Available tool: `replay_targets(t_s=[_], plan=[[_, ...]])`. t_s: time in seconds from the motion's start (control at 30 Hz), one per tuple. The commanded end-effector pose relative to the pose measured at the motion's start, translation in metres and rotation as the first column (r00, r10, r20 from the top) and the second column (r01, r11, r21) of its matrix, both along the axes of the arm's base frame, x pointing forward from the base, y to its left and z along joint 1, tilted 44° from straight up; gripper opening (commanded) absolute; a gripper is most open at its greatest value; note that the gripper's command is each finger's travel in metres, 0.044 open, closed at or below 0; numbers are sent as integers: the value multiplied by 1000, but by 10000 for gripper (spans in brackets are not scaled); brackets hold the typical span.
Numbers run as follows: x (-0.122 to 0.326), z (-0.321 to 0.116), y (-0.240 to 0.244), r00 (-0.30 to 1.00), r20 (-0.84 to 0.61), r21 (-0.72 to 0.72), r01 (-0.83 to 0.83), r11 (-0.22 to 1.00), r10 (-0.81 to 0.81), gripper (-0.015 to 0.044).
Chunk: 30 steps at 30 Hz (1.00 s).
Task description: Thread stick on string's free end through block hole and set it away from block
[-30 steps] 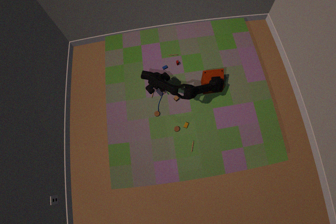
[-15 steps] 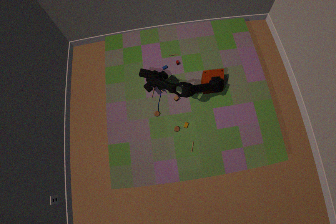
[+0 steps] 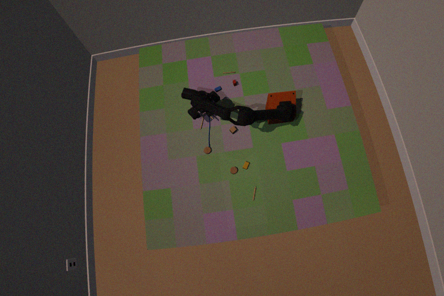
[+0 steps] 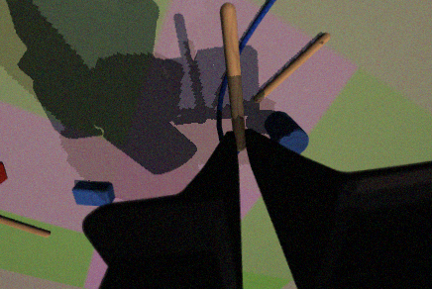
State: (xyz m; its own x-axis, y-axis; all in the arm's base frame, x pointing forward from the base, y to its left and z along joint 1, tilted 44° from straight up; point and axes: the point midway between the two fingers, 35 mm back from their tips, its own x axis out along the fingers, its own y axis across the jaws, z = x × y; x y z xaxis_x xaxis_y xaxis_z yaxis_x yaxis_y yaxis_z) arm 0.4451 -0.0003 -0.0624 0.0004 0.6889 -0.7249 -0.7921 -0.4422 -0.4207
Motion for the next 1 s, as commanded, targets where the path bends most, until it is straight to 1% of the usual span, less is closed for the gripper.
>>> replay_targets(t_s=[0.0,0.47,0.97], plan=[[3,-6,-5,1000,-1,-5,-1,1000,1,0],[12,-16,-15,1000,0,-6,-1,1000,1,0],[4,-24,-11,1000,2,-10,2,1000,-2,0]])
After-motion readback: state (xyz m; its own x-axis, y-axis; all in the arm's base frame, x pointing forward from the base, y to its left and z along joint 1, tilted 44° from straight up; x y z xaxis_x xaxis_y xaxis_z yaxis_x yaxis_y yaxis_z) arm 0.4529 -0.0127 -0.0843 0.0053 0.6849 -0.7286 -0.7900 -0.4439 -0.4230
